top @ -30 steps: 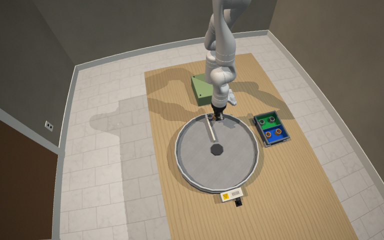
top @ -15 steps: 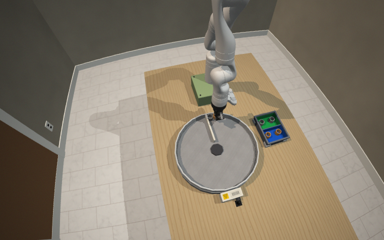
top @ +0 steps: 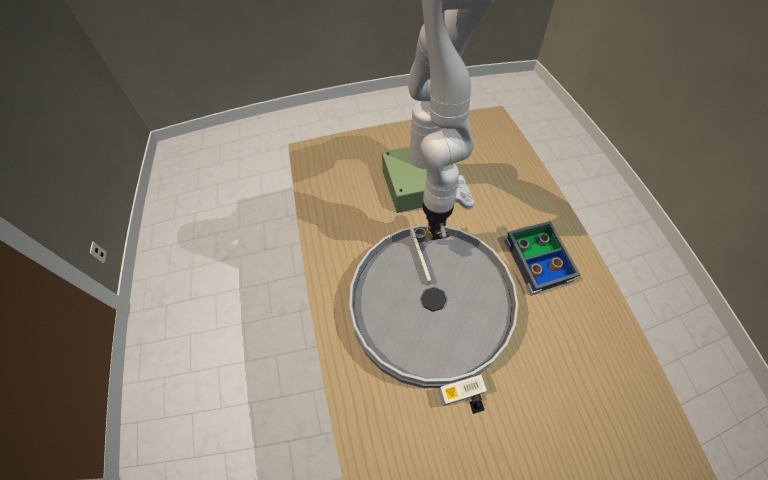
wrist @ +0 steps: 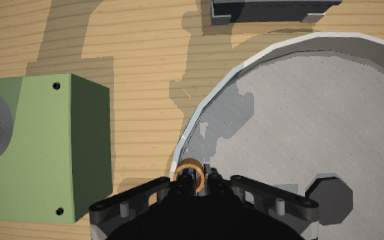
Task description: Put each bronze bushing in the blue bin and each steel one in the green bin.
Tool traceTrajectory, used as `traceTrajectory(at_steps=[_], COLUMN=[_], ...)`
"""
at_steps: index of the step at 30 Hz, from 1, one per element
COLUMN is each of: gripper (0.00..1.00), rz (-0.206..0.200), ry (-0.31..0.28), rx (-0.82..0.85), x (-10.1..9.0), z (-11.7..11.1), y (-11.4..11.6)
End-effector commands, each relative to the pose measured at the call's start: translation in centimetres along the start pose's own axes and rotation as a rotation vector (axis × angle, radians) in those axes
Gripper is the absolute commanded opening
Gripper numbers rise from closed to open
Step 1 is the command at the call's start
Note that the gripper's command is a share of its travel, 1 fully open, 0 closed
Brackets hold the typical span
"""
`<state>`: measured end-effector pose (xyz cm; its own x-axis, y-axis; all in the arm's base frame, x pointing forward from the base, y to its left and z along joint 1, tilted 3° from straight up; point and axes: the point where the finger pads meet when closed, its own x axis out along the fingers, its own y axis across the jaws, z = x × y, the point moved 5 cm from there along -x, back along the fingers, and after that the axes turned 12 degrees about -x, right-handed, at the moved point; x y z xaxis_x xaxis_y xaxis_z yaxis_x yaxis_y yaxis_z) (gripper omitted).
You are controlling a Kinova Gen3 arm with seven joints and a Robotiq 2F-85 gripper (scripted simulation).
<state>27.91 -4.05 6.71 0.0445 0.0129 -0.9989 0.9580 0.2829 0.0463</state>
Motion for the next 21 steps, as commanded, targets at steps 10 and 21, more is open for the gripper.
traceTrajectory(at_steps=[10, 21], gripper=[0.00, 0.00], rz=[0.001, 0.002], ry=[-0.001, -0.001], rx=[0.001, 0.001], x=[-0.37, -0.67], z=[0.04, 0.05], y=[0.01, 0.00])
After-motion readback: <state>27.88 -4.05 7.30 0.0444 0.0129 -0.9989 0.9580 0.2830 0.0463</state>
